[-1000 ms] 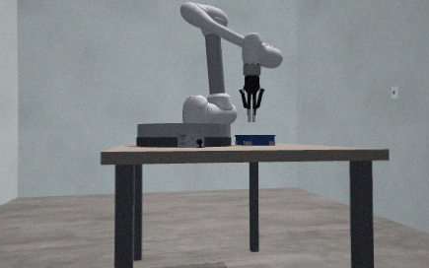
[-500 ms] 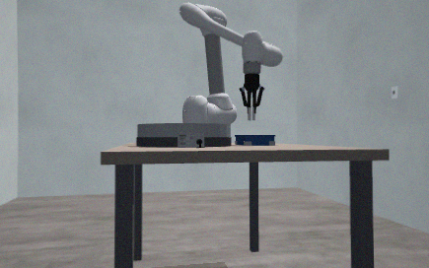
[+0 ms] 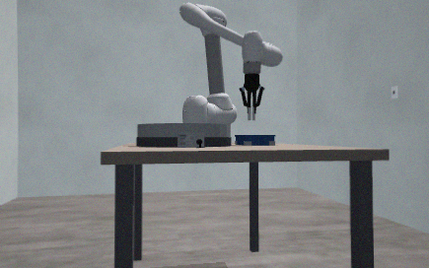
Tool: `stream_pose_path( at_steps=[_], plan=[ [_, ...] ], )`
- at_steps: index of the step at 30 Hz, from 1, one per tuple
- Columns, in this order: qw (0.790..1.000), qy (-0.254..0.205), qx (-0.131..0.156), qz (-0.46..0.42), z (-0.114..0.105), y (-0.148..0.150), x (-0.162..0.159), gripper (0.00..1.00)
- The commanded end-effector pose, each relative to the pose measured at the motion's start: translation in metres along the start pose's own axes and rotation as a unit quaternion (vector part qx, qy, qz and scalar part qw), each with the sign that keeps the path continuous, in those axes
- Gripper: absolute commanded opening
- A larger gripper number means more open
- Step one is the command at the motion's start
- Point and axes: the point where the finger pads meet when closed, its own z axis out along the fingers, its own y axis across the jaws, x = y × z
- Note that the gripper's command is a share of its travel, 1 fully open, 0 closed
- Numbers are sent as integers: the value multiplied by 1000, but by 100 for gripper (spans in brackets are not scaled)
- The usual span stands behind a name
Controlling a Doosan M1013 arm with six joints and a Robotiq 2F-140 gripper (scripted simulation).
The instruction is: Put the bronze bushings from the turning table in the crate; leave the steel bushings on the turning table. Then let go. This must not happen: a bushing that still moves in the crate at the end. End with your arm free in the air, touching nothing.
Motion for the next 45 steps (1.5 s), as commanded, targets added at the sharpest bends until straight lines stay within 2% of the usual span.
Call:
stream_pose_path(
  at_steps=[1,8,9,20,29,31,45],
  plan=[
    [1000,2,-5,-2,-6,4,1,10],
    [1000,2,-5,-2,-6,4,1,10],
    [1000,2,-5,-2,-6,4,1,28],
    [1000,2,-5,-26,-6,-10,-6,28],
    [993,1,-5,-116,-3,-67,-32,28],
    [993,1,-5,-116,-3,-67,-32,28],
    [960,0,-5,-281,2,-172,-79,28]
  ],
)
